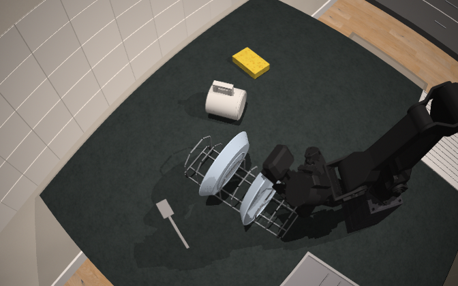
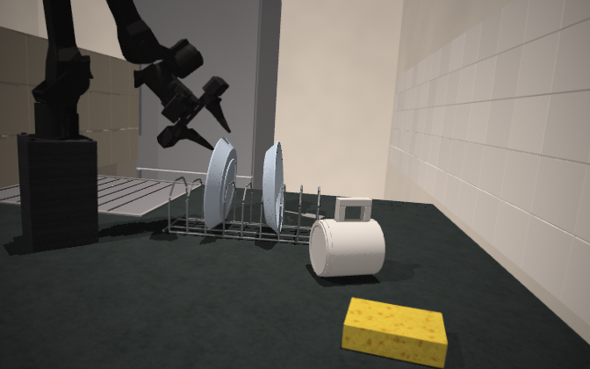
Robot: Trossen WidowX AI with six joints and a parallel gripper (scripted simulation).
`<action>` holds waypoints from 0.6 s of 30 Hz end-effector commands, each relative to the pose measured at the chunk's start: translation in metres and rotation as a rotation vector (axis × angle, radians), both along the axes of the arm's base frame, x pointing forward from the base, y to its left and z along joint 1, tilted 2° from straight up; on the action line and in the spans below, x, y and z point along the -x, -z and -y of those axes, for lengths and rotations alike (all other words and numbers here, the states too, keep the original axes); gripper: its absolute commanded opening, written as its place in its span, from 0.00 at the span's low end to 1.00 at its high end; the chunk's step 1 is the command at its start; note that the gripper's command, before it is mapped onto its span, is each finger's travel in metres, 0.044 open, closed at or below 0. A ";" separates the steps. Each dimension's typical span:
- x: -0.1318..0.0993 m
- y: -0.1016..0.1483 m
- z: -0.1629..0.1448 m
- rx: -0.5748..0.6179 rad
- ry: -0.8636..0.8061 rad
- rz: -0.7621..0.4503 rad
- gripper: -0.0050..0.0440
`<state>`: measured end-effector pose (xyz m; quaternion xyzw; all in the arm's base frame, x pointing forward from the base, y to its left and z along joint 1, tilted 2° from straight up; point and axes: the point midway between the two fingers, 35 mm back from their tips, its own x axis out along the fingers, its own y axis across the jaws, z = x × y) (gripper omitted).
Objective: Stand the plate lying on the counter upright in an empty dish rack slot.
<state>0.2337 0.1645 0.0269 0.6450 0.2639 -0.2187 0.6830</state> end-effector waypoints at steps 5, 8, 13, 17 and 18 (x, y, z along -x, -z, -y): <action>0.000 0.001 0.000 0.000 -0.001 -0.003 0.68; 0.000 0.000 0.000 0.000 -0.001 -0.003 0.68; 0.000 -0.004 0.000 0.000 -0.001 -0.002 0.68; 0.001 -0.008 0.000 0.000 -0.001 -0.002 0.68; 0.001 -0.009 0.000 0.000 -0.001 -0.002 0.68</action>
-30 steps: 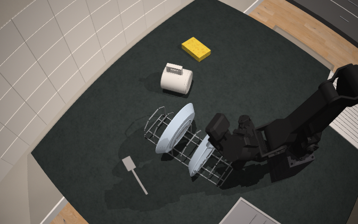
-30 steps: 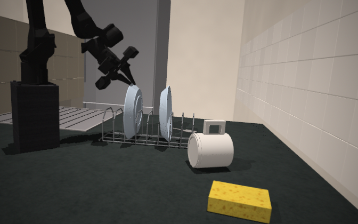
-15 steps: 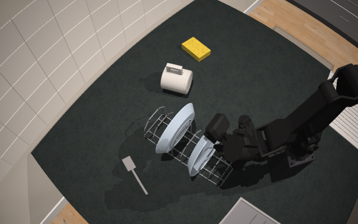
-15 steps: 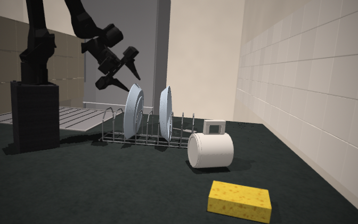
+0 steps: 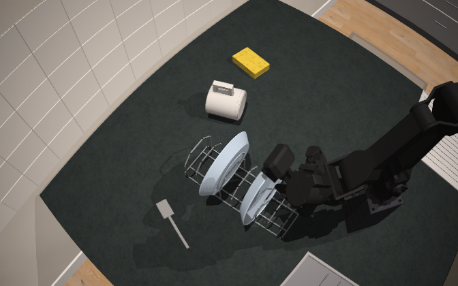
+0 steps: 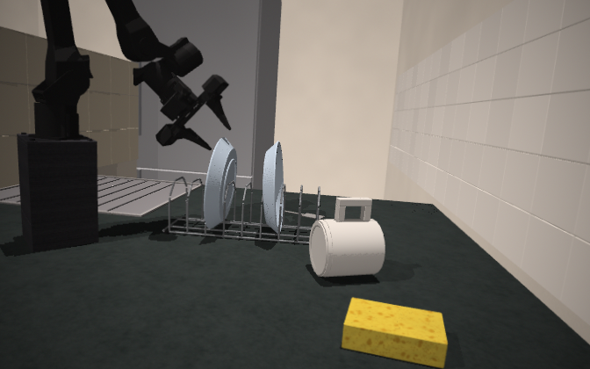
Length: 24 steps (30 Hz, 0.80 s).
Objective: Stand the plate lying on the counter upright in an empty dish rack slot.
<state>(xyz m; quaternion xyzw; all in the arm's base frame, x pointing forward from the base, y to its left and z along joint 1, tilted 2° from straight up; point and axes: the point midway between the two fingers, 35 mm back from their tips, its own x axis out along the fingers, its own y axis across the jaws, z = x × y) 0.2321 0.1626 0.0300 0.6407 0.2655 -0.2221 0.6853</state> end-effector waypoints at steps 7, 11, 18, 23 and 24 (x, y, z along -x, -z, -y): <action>-0.001 -0.010 -0.002 -0.010 0.000 0.005 0.68; -0.001 -0.013 -0.002 -0.010 0.000 0.005 0.68; -0.001 -0.017 -0.002 -0.010 0.000 0.005 0.68; -0.001 -0.021 -0.003 -0.010 0.000 0.005 0.68; -0.001 -0.021 -0.003 -0.010 0.000 0.005 0.68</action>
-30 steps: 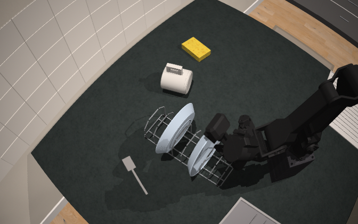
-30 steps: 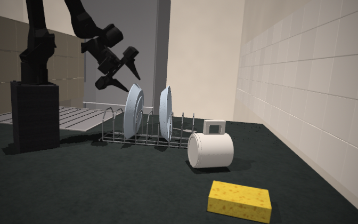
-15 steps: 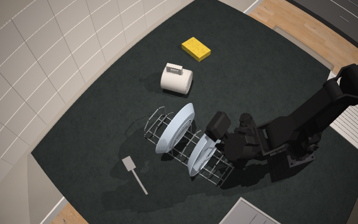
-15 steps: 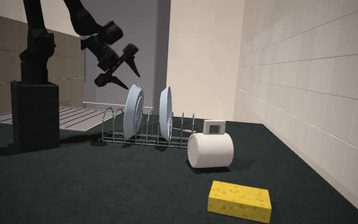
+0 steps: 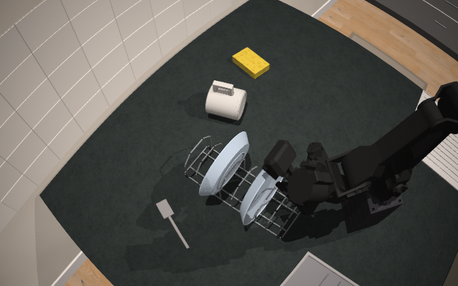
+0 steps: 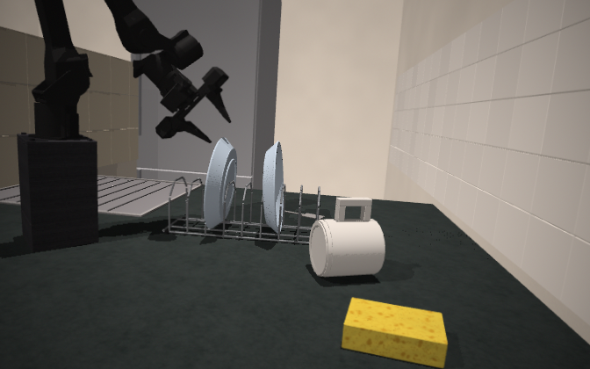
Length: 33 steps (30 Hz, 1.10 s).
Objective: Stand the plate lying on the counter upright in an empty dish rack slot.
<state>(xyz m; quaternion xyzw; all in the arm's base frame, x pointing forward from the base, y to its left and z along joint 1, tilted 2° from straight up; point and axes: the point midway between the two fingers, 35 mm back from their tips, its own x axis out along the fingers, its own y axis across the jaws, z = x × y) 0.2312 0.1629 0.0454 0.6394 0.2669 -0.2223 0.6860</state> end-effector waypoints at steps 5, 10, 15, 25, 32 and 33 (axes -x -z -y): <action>-0.001 -0.009 -0.002 -0.012 0.002 0.007 0.68; -0.001 -0.013 -0.002 -0.012 0.002 0.007 0.68; -0.001 -0.015 -0.003 -0.012 0.002 0.007 0.68; -0.001 -0.021 -0.003 -0.012 0.002 0.007 0.68; -0.001 -0.017 0.001 -0.003 0.000 -0.002 0.68; -0.001 -0.017 0.002 -0.003 0.000 -0.004 0.68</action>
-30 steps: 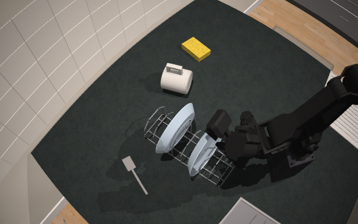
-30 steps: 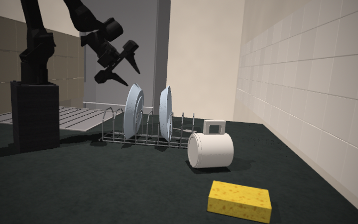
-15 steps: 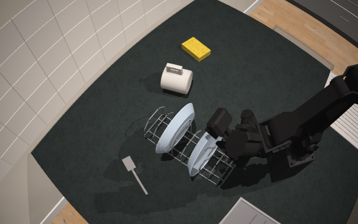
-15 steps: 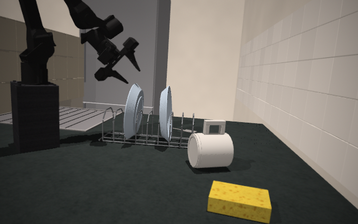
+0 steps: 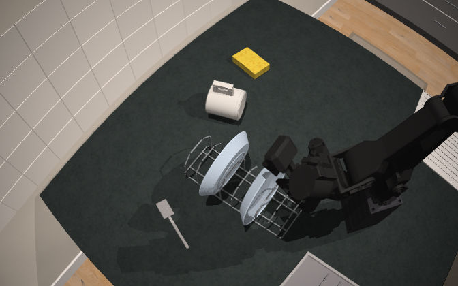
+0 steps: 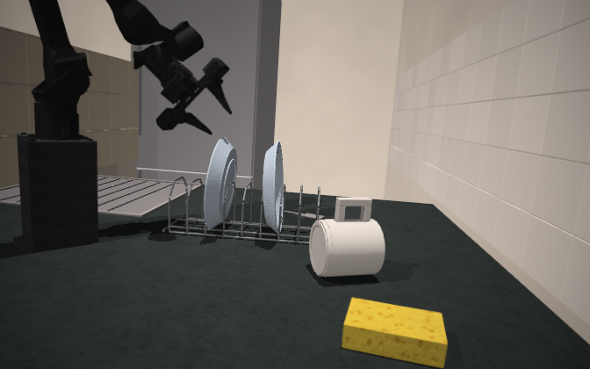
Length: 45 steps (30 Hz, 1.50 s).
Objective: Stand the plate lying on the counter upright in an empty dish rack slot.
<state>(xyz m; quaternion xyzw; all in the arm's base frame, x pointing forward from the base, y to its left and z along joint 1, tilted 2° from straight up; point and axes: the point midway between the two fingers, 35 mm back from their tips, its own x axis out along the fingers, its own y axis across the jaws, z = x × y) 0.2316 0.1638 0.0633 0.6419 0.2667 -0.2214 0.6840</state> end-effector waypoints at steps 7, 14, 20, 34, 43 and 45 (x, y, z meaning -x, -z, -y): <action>-0.005 0.001 0.011 0.005 0.003 -0.019 0.68; -0.007 0.002 0.017 0.006 0.005 -0.028 0.68; -0.010 0.002 0.025 0.006 0.007 -0.039 0.68; -0.015 0.003 0.040 0.006 0.011 -0.057 0.68; -0.018 0.003 0.051 0.004 0.013 -0.068 0.68; -0.019 0.003 0.054 0.004 0.013 -0.070 0.68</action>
